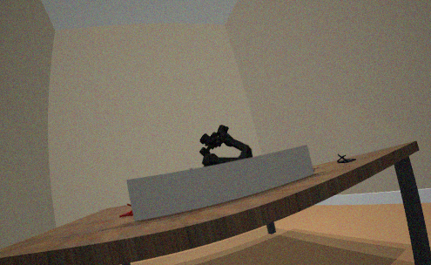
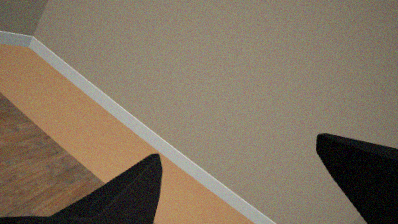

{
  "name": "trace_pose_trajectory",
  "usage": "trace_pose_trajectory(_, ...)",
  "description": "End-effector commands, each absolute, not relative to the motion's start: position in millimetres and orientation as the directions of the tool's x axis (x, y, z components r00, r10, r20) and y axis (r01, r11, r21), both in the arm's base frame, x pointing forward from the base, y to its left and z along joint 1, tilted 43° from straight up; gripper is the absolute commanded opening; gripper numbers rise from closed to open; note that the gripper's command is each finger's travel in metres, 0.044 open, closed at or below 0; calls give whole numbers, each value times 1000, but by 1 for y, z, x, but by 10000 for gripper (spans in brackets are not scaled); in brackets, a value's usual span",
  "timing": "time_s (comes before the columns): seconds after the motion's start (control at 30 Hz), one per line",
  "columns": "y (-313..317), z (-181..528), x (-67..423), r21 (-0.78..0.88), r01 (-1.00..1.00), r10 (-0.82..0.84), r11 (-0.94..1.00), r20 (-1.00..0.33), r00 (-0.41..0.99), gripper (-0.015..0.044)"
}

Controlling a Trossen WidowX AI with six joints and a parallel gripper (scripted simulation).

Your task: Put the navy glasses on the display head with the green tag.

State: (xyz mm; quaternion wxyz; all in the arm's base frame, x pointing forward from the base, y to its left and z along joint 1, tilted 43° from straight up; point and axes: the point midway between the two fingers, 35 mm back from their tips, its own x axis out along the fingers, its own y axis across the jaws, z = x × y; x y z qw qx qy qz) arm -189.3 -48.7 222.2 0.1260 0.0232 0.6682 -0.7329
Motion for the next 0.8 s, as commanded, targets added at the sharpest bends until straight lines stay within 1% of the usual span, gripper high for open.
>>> trace_pose_trajectory(0.0,-49,222,-189,-974,216,-154,-75,-202,-967,426)
trace_pose_trajectory(0.03,-49,222,-189,-974,216,-154,-75,-202,-967,440)
trace_pose_trajectory(0.23,-49,222,-189,-974,216,-154,-75,-202,-967,440)
trace_pose_trajectory(0.3,-59,220,-189,-968,244,-198,-61,-228,-953,387)
trace_pose_trajectory(0.37,-86,212,-186,-948,318,-314,-11,-299,-901,335)
trace_pose_trajectory(0.53,-155,189,-157,-862,474,-557,182,-487,-673,204)
trace_pose_trajectory(0.67,-199,167,-117,-756,541,-651,368,-625,-431,200)
trace_pose_trajectory(0.77,-224,150,-78,-656,551,-656,516,-717,-238,200)
